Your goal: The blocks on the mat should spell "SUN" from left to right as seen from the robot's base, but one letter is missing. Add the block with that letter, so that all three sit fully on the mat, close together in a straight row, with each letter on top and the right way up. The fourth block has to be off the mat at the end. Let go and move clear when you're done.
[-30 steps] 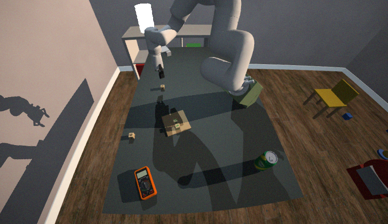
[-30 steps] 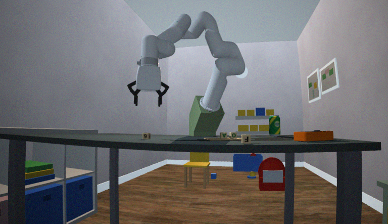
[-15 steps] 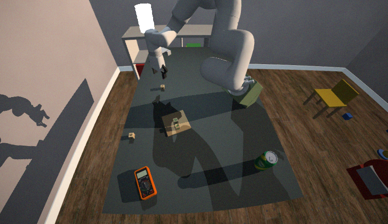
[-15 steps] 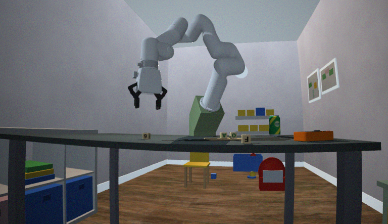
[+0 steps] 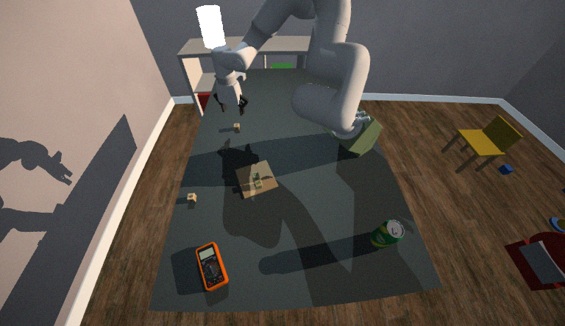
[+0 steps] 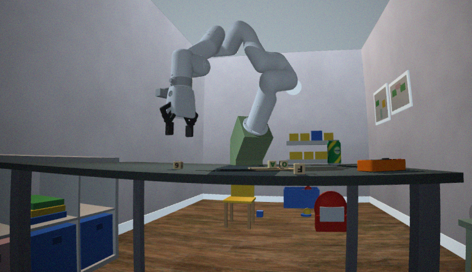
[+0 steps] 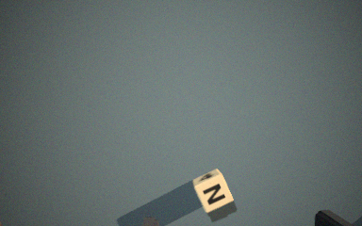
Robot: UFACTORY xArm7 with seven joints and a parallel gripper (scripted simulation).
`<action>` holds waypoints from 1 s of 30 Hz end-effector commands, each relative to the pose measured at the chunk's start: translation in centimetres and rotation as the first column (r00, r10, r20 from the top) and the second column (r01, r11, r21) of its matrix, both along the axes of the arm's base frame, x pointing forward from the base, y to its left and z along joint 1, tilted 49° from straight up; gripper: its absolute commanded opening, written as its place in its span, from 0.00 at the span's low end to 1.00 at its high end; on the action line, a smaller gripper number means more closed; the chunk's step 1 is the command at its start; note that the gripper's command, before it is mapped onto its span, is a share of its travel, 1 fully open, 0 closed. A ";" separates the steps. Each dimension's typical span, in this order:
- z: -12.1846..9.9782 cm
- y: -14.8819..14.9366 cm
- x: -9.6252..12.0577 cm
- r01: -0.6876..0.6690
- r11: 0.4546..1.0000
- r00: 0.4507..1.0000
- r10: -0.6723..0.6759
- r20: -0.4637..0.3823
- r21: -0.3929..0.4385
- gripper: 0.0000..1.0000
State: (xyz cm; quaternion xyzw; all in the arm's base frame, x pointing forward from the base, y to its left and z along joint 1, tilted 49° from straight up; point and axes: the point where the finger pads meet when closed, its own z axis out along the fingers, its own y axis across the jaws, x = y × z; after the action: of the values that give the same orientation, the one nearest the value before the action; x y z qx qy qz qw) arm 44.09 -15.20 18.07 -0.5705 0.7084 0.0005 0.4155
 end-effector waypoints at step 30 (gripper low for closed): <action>-1.0 0.6 1.0 -0.237 0.934 0.943 0.287 0.166 -0.269 0.64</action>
State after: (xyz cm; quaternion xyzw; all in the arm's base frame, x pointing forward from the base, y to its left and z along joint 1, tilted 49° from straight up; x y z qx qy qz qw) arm 45.07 -14.46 16.97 -0.7048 0.5736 -0.0878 0.4080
